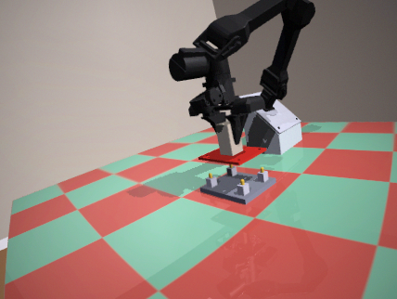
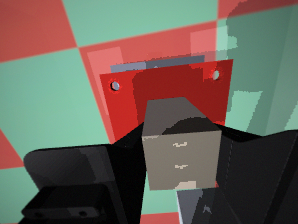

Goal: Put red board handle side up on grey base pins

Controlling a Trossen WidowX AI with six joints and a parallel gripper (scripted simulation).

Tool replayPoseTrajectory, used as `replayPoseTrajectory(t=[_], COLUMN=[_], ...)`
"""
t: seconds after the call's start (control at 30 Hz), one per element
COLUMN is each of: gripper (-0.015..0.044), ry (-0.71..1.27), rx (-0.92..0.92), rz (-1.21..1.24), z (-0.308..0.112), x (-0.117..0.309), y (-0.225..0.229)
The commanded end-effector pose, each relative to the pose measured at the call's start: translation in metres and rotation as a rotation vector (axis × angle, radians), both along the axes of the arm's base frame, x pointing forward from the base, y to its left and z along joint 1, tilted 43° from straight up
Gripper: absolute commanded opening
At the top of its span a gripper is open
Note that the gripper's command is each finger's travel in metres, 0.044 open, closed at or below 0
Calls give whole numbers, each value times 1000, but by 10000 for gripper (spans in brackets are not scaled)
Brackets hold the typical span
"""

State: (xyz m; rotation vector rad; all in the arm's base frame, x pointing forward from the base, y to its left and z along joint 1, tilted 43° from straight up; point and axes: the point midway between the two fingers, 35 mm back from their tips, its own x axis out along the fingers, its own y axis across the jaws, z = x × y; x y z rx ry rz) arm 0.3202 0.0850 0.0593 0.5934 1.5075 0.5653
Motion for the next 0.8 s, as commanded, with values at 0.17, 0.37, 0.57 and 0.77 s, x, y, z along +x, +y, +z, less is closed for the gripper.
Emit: replayPoseTrajectory(t=[0.17, 0.37, 0.57, 0.77], gripper=[0, 0, 0, 0], ry=[10, 13, 14, 13], rx=[0, 1, 1, 1], rz=[-9, -12, -13, -12], z=[-3, -7, -11, -14], x=[2, 1, -1, -1], y=[10, 13, 15, 18])
